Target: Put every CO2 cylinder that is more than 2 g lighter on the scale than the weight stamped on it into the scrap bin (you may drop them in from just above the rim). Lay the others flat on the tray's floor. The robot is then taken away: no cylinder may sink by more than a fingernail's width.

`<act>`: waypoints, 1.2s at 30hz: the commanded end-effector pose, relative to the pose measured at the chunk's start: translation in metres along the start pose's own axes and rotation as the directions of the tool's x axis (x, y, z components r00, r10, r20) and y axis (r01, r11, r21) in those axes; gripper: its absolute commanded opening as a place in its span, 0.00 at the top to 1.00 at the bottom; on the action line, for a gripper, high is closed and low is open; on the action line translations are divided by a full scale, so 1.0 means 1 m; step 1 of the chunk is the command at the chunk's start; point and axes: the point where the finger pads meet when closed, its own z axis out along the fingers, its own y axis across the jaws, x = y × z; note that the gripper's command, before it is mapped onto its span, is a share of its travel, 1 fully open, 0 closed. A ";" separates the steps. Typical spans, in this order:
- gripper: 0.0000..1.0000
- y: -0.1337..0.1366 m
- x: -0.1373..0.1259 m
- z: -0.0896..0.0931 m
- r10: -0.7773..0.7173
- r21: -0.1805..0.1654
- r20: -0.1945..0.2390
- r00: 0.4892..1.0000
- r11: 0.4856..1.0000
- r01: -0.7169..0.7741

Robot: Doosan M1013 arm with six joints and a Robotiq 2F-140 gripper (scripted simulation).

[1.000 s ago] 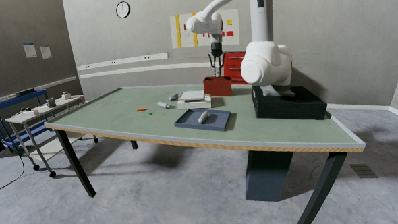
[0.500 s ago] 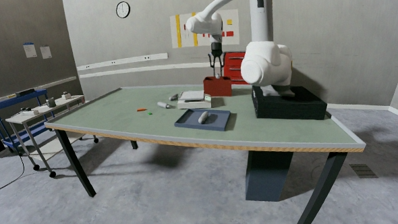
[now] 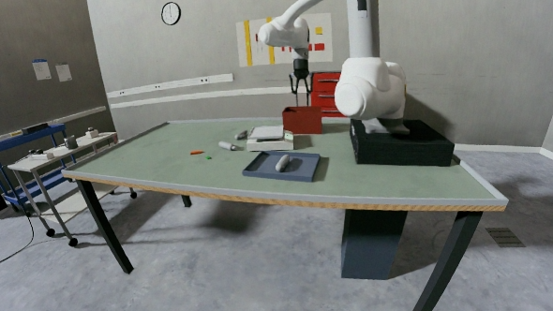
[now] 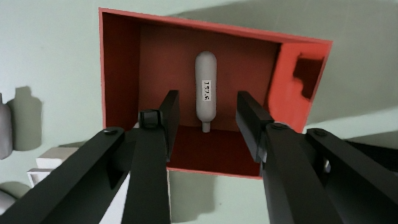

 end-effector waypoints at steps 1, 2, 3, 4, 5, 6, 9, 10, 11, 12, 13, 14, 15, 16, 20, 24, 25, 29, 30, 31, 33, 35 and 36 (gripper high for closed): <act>0.60 0.000 0.000 0.000 0.000 0.001 0.000 1.000 1.000 0.000; 0.60 0.000 0.000 0.000 0.000 0.001 0.000 1.000 1.000 0.000; 0.60 0.000 0.000 0.000 0.000 0.001 0.000 1.000 1.000 0.000; 0.60 0.000 0.000 0.000 0.000 0.001 0.000 1.000 1.000 0.000; 0.60 0.000 0.000 0.000 0.000 0.001 0.000 1.000 1.000 0.000; 0.60 0.000 0.000 0.000 0.000 0.001 0.000 1.000 1.000 0.000; 0.60 0.000 0.000 0.000 0.000 0.001 0.000 1.000 1.000 0.000; 0.60 0.000 0.000 0.000 0.000 0.001 0.000 1.000 1.000 0.000; 0.60 0.000 0.000 0.000 0.000 0.001 0.000 1.000 1.000 0.000; 0.60 0.000 0.000 0.000 0.000 0.001 0.000 1.000 1.000 0.000; 0.60 0.000 0.000 0.000 0.000 0.001 0.000 1.000 1.000 0.000; 0.60 0.000 0.000 0.000 0.000 0.001 0.000 1.000 1.000 0.000; 0.60 0.000 0.000 0.000 0.000 0.001 0.000 1.000 1.000 0.000; 0.60 0.000 0.000 0.000 0.000 0.001 0.000 1.000 1.000 0.000; 0.60 0.000 0.000 -0.001 0.000 0.001 0.000 1.000 1.000 0.000; 0.60 0.000 0.000 -0.005 0.000 0.001 0.000 1.000 1.000 0.000; 0.60 0.000 0.000 -0.007 0.000 0.001 0.000 1.000 1.000 0.000; 0.60 0.000 0.000 -0.010 0.000 0.001 0.000 1.000 1.000 0.000; 0.60 0.000 0.000 -0.013 0.000 0.001 0.000 1.000 1.000 0.000; 0.60 0.000 0.000 -0.015 0.000 0.001 0.000 1.000 1.000 0.000; 0.60 0.000 0.000 -0.020 0.000 0.001 0.000 1.000 1.000 0.000; 0.60 0.000 0.000 -0.025 0.000 0.001 0.000 1.000 1.000 0.000; 0.60 0.000 0.000 -0.027 0.000 0.001 0.000 1.000 1.000 0.000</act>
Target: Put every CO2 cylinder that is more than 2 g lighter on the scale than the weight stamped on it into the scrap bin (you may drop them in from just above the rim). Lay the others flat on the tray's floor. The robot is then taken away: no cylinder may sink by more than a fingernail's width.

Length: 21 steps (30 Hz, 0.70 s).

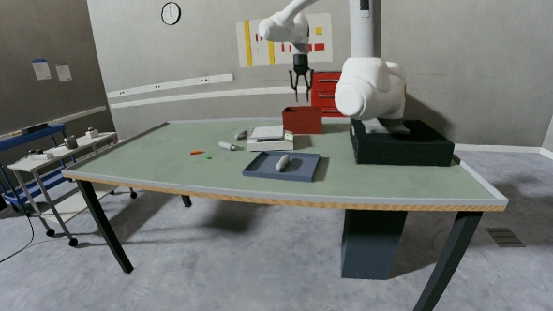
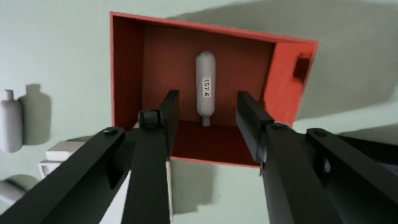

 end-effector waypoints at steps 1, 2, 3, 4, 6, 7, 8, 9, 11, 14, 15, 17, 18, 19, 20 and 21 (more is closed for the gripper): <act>0.60 0.000 0.000 -0.007 0.000 0.001 0.000 1.000 1.000 0.000; 0.60 0.000 0.000 -0.010 0.000 0.001 0.000 1.000 1.000 0.000; 0.60 0.000 0.000 -0.012 0.000 0.001 0.000 1.000 1.000 0.000; 0.60 0.000 0.000 -0.013 0.000 0.001 0.000 1.000 1.000 0.000; 0.60 0.000 0.000 -0.016 0.000 0.001 0.000 1.000 1.000 0.000; 0.60 0.000 0.000 -0.017 0.000 0.001 0.000 1.000 1.000 0.000; 0.60 0.000 0.000 -0.018 0.000 0.001 0.000 1.000 1.000 0.000; 0.60 0.000 0.000 -0.018 0.000 0.001 0.000 1.000 1.000 0.000; 0.60 0.000 0.000 -0.018 0.000 0.001 0.000 1.000 1.000 0.000; 0.60 0.000 0.000 -0.018 0.000 0.001 0.000 1.000 1.000 0.000; 0.60 -0.001 0.000 -0.018 0.001 0.001 0.000 1.000 1.000 -0.001; 0.60 -0.018 0.002 -0.021 0.015 0.001 0.000 1.000 1.000 -0.015; 0.60 -0.039 0.003 -0.023 0.032 0.001 0.000 0.999 0.999 -0.032; 0.60 -0.067 0.003 -0.025 0.055 0.001 0.000 0.998 0.998 -0.055; 0.60 -0.087 0.001 -0.026 0.084 0.001 0.000 0.996 0.996 -0.084; 0.60 -0.099 -0.002 -0.026 0.115 0.001 0.000 0.993 0.993 -0.115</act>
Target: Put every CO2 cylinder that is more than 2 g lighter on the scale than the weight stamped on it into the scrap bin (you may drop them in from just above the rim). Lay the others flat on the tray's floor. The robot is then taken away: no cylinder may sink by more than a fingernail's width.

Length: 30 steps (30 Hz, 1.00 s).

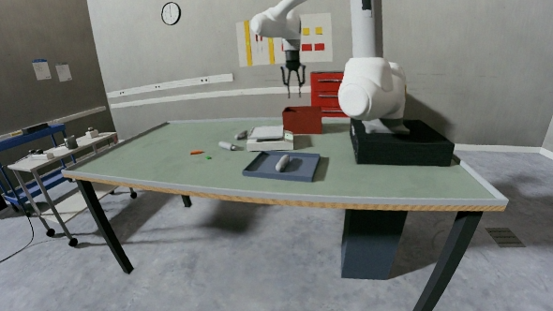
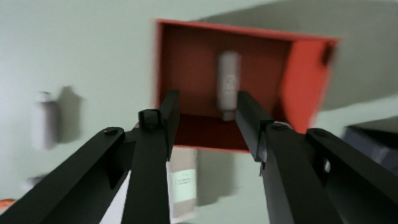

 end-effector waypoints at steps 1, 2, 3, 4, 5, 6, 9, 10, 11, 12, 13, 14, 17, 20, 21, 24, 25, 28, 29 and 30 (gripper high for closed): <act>0.60 -0.070 -0.011 -0.002 0.110 -0.004 -0.003 0.994 0.994 -0.110; 0.60 -0.085 -0.017 -0.002 0.142 -0.004 -0.003 0.990 0.990 -0.142; 0.60 -0.100 -0.023 -0.002 0.170 -0.004 -0.003 0.985 0.985 -0.170; 0.60 -0.114 -0.029 -0.001 0.193 -0.004 -0.003 0.981 0.981 -0.193; 0.60 -0.114 -0.029 -0.001 0.193 -0.004 -0.003 0.981 0.981 -0.193; 0.60 -0.114 -0.029 -0.001 0.193 -0.004 -0.003 0.981 0.981 -0.193; 0.60 -0.175 -0.055 0.001 0.223 -0.004 -0.003 0.975 0.975 -0.223; 0.60 -0.189 -0.061 0.002 0.224 -0.004 -0.003 0.975 0.975 -0.224; 0.60 -0.205 -0.067 0.002 0.224 -0.004 -0.003 0.975 0.975 -0.224; 0.60 -0.220 -0.072 0.003 0.224 -0.004 -0.003 0.975 0.975 -0.224; 0.60 -0.235 -0.078 0.004 0.224 -0.004 -0.003 0.975 0.975 -0.224; 0.60 -0.251 -0.083 0.006 0.224 -0.004 -0.003 0.975 0.975 -0.224; 0.60 -0.281 -0.092 0.012 0.224 -0.004 -0.003 0.975 0.975 -0.224; 0.60 -0.281 -0.092 0.022 0.224 -0.004 -0.003 0.975 0.975 -0.224; 0.60 -0.281 -0.092 0.026 0.224 -0.004 -0.003 0.975 0.975 -0.224; 0.60 -0.281 -0.092 0.030 0.224 -0.004 -0.003 0.975 0.975 -0.224; 0.60 -0.281 -0.092 0.036 0.224 -0.004 -0.003 0.975 0.975 -0.224; 0.60 -0.281 -0.092 0.054 0.224 -0.004 -0.003 0.975 0.975 -0.224; 0.60 -0.281 -0.092 0.060 0.224 -0.004 -0.003 0.975 0.975 -0.224; 0.60 -0.281 -0.092 0.067 0.224 -0.004 -0.003 0.975 0.975 -0.224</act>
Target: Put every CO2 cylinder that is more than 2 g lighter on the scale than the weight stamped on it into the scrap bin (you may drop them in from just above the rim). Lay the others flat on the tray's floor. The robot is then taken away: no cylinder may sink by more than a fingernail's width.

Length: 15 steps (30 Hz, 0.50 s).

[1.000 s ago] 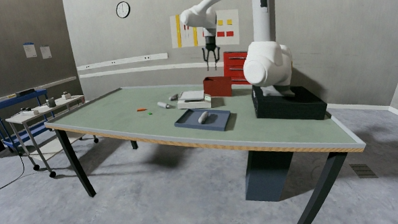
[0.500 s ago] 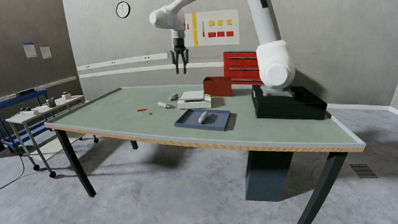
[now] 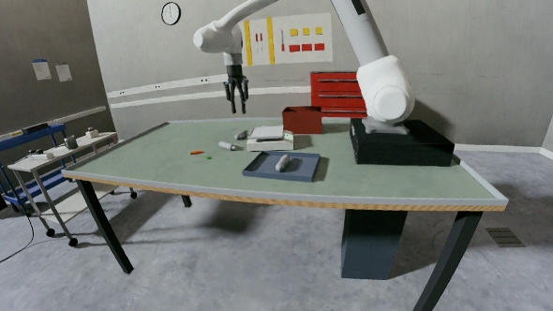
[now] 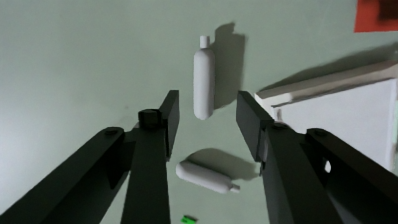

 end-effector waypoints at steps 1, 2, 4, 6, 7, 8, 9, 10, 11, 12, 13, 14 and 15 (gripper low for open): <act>0.60 -0.001 0.000 0.020 0.000 0.002 0.000 1.000 1.000 0.000; 0.60 -0.001 0.000 0.027 0.000 0.002 0.000 1.000 1.000 0.000; 0.60 -0.001 0.000 0.041 0.000 0.002 0.000 1.000 1.000 0.000; 0.60 -0.001 0.000 0.055 0.000 0.002 0.000 1.000 1.000 0.000; 0.60 -0.001 0.000 0.062 0.000 0.002 0.000 1.000 1.000 0.000; 0.60 -0.001 0.000 0.068 0.000 0.002 0.000 1.000 1.000 0.000; 0.60 -0.001 0.000 0.068 0.000 0.002 0.000 1.000 1.000 0.000; 0.60 -0.001 0.000 0.068 0.000 0.002 0.000 1.000 1.000 0.000; 0.60 -0.001 0.000 0.075 0.000 0.002 0.000 1.000 1.000 0.000; 0.60 -0.001 0.000 0.080 0.000 0.002 0.000 1.000 1.000 0.000; 0.60 -0.001 0.000 0.086 0.000 0.002 0.000 1.000 1.000 0.000; 0.60 -0.001 0.000 0.091 0.000 0.002 0.000 1.000 1.000 0.000; 0.60 -0.001 0.000 0.096 0.000 0.002 0.000 1.000 1.000 0.000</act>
